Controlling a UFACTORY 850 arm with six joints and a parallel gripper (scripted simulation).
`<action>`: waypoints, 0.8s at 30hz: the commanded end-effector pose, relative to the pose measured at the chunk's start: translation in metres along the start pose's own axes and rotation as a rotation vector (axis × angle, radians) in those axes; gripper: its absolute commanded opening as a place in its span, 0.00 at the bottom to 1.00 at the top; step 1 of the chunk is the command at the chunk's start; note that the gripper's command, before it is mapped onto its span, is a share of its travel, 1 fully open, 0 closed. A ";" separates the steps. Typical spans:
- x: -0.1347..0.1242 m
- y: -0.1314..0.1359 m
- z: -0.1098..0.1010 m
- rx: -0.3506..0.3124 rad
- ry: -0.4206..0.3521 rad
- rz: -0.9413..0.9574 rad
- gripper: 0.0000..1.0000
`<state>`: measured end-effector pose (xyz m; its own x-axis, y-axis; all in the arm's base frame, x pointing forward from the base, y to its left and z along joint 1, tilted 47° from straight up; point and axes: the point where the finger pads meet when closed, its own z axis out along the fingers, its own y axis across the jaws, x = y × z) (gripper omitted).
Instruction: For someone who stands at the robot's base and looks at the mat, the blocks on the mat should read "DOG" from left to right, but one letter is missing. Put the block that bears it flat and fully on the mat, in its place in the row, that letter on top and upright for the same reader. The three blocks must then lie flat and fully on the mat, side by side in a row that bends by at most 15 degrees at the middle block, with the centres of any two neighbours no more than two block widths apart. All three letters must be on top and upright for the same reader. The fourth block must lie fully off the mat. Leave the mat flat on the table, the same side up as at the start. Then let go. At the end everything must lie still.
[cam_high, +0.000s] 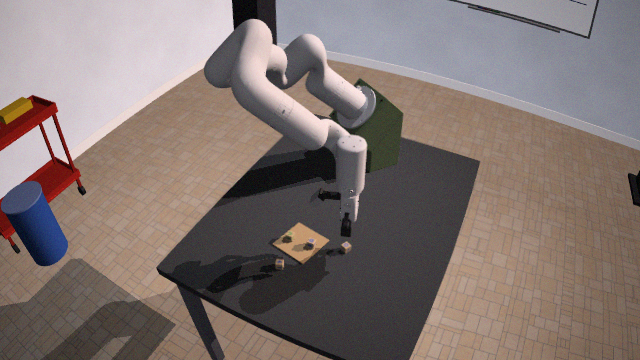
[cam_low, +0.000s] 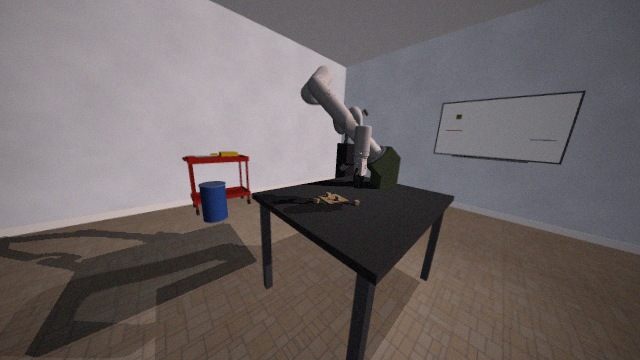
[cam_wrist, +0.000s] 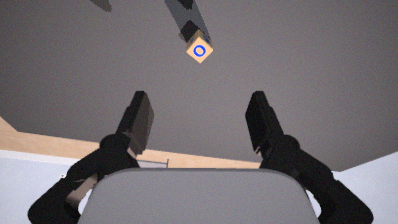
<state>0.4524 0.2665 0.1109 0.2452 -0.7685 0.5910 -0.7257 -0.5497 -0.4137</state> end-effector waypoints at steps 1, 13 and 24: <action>0.000 -0.001 0.004 0.013 -0.001 0.139 1.00; 0.000 -0.001 0.013 0.012 -0.002 0.452 1.00; 0.001 -0.001 0.021 0.011 -0.003 0.703 1.00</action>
<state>0.4663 0.2598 0.0979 -0.2435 -0.9439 0.2230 -0.7259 0.0249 -0.6874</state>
